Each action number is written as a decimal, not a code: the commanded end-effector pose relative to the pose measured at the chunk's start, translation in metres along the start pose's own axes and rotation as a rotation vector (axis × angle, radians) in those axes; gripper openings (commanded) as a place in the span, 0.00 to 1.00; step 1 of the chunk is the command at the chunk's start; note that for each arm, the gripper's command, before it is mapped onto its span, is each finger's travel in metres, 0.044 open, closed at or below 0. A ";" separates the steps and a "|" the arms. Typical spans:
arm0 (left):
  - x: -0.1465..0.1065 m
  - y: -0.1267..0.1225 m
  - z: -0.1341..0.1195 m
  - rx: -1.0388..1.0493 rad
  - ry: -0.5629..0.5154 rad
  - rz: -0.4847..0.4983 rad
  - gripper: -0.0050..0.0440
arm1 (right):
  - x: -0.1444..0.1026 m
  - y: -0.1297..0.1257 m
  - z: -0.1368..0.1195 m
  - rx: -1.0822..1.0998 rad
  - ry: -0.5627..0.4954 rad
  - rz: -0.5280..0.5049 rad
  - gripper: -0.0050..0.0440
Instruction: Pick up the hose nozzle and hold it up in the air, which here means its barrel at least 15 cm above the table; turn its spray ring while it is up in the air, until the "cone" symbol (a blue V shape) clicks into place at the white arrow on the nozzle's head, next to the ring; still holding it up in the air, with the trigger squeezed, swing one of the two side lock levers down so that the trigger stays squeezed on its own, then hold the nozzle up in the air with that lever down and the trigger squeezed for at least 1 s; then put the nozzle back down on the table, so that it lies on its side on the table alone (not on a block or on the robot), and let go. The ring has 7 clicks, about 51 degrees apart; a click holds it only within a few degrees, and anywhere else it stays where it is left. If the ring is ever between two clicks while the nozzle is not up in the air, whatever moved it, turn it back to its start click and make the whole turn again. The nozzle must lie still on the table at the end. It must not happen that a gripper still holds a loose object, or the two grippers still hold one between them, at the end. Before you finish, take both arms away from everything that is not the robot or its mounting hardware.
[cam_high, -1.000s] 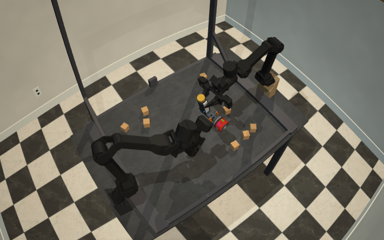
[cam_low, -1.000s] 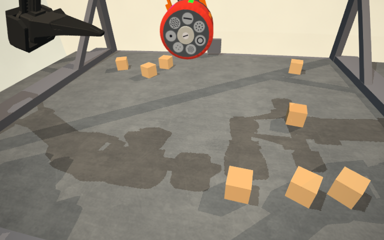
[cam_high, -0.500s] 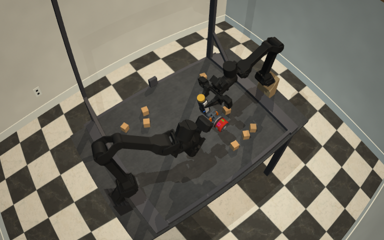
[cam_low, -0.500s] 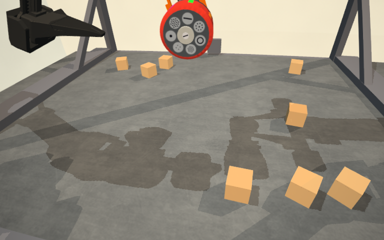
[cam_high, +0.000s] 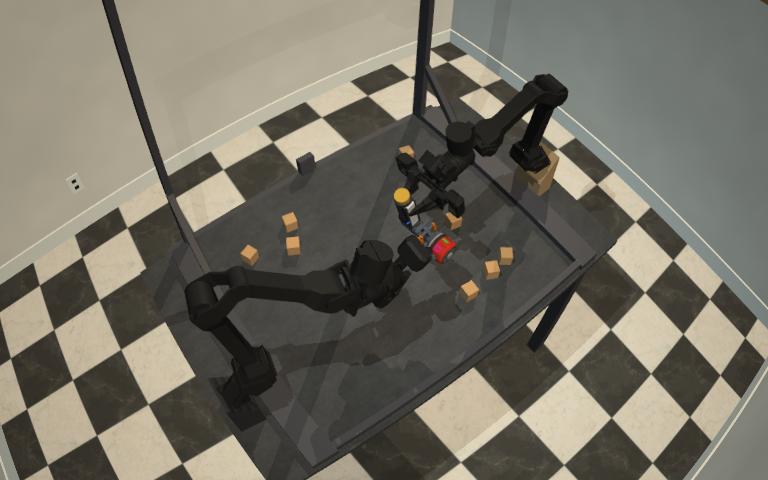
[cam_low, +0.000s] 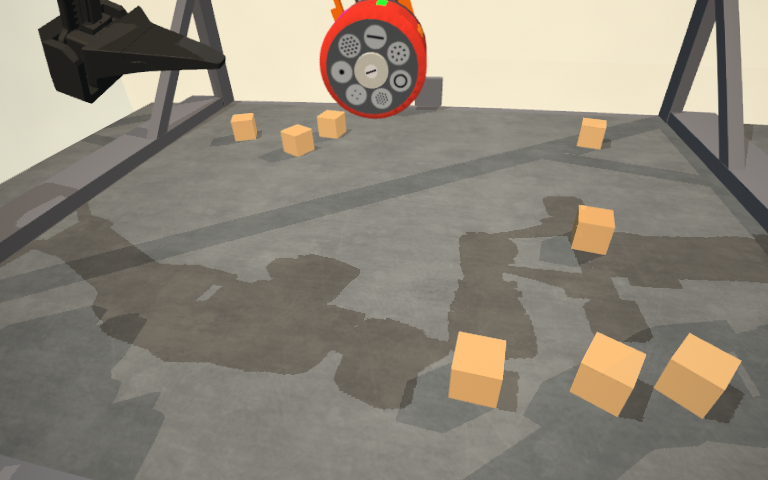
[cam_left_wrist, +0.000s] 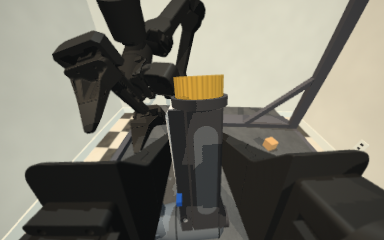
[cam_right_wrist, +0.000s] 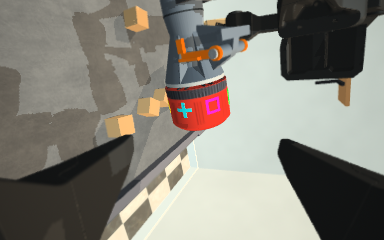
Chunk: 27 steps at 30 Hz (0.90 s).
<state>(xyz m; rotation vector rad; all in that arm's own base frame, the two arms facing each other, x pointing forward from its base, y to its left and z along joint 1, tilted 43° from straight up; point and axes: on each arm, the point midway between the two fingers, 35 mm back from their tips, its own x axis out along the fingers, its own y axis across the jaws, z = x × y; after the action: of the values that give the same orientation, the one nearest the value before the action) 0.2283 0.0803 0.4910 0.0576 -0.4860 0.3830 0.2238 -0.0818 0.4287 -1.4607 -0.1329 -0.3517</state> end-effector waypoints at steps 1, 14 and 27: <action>-0.006 0.001 0.022 -0.001 -0.057 0.000 0.45 | 0.005 0.006 -0.004 0.168 -0.011 -0.023 0.95; -0.006 0.001 0.022 -0.001 -0.057 0.000 0.45 | 0.014 0.015 -0.010 0.541 -0.038 -0.065 0.95; -0.006 0.001 0.022 -0.001 -0.057 0.000 0.45 | 0.019 0.021 -0.013 0.910 -0.088 -0.105 0.95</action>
<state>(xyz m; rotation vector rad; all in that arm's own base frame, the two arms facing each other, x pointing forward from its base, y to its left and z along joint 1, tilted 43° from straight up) 0.2283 0.0803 0.4910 0.0576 -0.4860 0.3830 0.2463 -0.0959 0.4130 -0.6592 -0.3417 -0.2742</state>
